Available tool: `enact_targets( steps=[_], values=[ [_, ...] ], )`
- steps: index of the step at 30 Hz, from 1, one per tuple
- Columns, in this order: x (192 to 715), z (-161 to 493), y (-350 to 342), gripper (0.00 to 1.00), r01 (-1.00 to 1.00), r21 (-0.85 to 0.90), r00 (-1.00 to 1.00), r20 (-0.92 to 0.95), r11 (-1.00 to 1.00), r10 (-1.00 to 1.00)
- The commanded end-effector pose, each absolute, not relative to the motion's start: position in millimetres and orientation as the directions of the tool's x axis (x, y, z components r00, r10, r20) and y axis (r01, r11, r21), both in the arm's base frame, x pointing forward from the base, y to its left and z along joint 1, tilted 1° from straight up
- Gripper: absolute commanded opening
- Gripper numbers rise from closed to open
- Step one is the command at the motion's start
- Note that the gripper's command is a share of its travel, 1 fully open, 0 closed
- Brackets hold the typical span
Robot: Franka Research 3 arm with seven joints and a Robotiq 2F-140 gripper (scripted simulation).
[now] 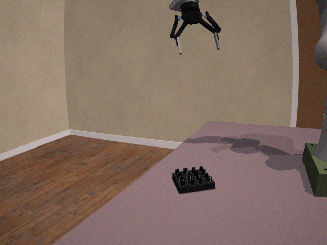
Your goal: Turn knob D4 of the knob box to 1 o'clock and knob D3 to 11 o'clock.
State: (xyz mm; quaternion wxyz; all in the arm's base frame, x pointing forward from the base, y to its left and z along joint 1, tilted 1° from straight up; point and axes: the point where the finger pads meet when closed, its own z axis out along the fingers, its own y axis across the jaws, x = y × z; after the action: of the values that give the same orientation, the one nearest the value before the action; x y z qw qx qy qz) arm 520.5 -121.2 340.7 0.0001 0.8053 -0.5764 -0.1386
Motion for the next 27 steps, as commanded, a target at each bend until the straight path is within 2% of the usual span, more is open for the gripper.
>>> enact_targets(
  steps=[1, 2, 3, 20, 21, 27],
  values=[
    [521.4, 339.7, -123.1, 1.0, -0.925, 0.155, 0.309, -0.222, -0.346, -0.925],
    [532.0, 357.1, -97.5, 1.0, -0.895, 0.115, 0.409, -0.178, -0.431, -0.895],
    [533.3, 359.6, -93.9, 1.0, -0.89, 0.11, 0.422, -0.172, -0.443, -0.89],
    [533.3, 359.6, -93.9, 1.0, -0.89, 0.11, 0.422, -0.172, -0.443, -0.89],
    [541.8, 377.6, -67.4, 1.0, -0.848, 0.074, 0.514, -0.125, -0.525, -0.848],
    [542.9, 380.2, -63.7, 1.0, -0.841, 0.069, 0.527, -0.118, -0.536, -0.842]
  ],
)
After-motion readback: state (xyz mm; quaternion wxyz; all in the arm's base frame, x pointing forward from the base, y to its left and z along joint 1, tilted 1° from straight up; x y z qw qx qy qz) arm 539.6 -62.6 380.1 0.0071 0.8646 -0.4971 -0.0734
